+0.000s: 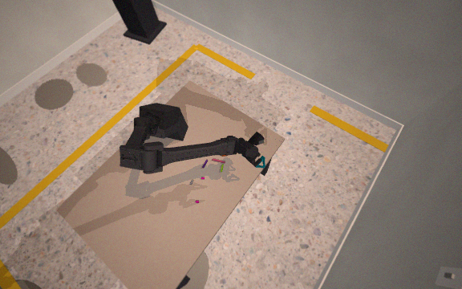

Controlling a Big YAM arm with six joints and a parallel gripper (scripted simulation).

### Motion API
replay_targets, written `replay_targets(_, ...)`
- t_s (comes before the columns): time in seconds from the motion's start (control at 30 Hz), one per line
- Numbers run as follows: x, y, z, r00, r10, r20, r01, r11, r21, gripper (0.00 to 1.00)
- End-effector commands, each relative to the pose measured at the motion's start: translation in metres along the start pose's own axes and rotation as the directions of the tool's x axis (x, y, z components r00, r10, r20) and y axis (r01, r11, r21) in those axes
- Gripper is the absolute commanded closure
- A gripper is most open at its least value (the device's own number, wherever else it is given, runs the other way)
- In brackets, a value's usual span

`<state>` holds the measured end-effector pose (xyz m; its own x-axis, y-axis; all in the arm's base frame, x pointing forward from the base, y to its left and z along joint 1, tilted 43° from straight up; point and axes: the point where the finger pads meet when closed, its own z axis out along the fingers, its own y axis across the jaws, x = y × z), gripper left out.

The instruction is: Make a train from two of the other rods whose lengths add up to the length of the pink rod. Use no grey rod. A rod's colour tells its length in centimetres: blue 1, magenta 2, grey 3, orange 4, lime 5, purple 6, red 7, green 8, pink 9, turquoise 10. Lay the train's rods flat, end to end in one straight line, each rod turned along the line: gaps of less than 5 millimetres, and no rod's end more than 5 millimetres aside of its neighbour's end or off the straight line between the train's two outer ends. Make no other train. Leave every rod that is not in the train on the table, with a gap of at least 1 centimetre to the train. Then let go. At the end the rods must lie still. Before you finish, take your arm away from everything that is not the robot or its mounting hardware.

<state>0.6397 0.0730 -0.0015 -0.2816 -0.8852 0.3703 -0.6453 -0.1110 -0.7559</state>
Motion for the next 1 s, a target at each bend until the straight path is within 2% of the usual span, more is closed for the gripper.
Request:
replay_targets(0.0,0.015,0.047,0.015,0.99,-0.136,-0.026,0.133,0.987,-0.09,0.0)
replay_targets(0.13,0.015,0.047,0.015,0.99,-0.136,-0.026,0.133,0.987,-0.09,0.0)
replay_targets(0.2,0.011,0.023,0.018,0.994,-0.106,-0.026,0.104,0.993,-0.053,0.0)
replay_targets(0.23,0.026,0.084,0.021,0.969,-0.244,-0.026,0.237,0.958,-0.161,0.0)
replay_targets(0.33,0.026,0.084,0.021,0.969,-0.244,-0.026,0.237,0.958,-0.161,0.0)
replay_targets(0.37,0.025,0.078,0.023,0.972,-0.232,-0.029,0.226,0.963,-0.146,0.0)
replay_targets(0.4,0.036,0.119,0.025,0.94,-0.342,-0.014,0.33,0.916,-0.226,0.0)
replay_targets(0.5,0.036,0.118,0.025,0.941,-0.339,-0.015,0.328,0.918,-0.223,0.0)
replay_targets(0.53,0.032,0.101,0.029,0.948,-0.318,-0.022,0.307,0.931,-0.195,0.0)
replay_targets(0.57,0.047,0.151,0.026,0.904,-0.428,0.008,0.412,0.865,-0.285,0.0)
replay_targets(0.7,0.046,0.147,0.027,0.908,-0.42,0.004,0.405,0.872,-0.275,0.0)
replay_targets(0.73,0.057,0.18,0.025,0.865,-0.501,0.037,0.483,0.809,-0.336,0.0)
replay_targets(0.9,0.057,0.179,0.025,0.866,-0.499,0.036,0.481,0.811,-0.333,0.0)
replay_targets(0.93,0.067,0.206,0.023,0.824,-0.562,0.07,0.543,0.749,-0.379,0.0)
replay_targets(0.97,0.067,0.206,0.023,0.824,-0.562,0.07,0.543,0.749,-0.379,0.0)
